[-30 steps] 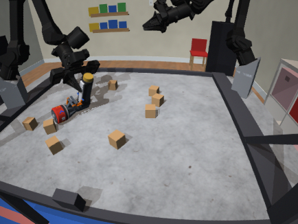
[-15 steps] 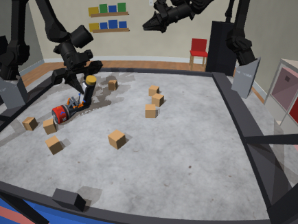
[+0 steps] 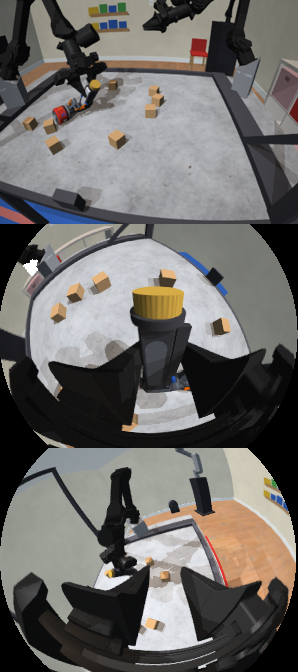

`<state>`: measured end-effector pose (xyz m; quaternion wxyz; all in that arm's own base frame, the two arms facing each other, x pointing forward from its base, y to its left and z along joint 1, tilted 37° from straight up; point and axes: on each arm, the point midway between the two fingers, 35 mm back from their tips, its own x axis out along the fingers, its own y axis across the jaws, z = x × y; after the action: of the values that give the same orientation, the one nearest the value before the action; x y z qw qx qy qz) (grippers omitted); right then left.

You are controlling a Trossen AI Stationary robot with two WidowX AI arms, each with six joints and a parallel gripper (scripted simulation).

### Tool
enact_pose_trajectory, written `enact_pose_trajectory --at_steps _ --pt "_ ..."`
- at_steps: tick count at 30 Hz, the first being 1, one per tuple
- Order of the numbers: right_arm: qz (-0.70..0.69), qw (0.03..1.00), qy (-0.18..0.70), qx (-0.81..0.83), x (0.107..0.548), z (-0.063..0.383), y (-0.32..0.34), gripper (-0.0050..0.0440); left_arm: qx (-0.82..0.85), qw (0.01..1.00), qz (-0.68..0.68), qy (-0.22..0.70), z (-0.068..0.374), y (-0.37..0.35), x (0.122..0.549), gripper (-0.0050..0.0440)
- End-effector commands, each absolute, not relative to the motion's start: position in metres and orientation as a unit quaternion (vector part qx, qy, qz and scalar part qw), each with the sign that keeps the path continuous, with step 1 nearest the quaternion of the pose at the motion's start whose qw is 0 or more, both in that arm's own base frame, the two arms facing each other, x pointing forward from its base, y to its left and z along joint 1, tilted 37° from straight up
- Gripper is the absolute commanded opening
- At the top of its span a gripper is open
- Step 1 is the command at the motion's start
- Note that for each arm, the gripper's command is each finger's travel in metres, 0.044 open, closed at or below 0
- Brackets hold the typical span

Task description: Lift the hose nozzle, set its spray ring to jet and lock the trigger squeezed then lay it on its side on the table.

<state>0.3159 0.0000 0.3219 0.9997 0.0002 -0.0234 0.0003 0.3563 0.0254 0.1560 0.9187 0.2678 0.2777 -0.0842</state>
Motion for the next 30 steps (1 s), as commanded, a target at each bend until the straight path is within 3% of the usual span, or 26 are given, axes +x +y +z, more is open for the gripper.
enact_pose_trajectory --at_steps 1,16,30 --pt "-0.002 0.999 -0.033 0.002 0.314 0.329 -0.001 0.0171 0.272 0.914 -0.073 0.291 0.164 0.024 0.364 0.0169" --pt "-0.002 0.999 -0.033 0.002 0.314 0.329 -0.001 0.0171 0.273 0.906 -0.067 0.317 0.163 0.021 0.37 0.0169" --pt "-0.002 0.999 -0.033 0.002 0.314 0.329 -0.001 0.0171 0.277 0.873 -0.042 0.399 0.16 0.015 0.393 0.0169"
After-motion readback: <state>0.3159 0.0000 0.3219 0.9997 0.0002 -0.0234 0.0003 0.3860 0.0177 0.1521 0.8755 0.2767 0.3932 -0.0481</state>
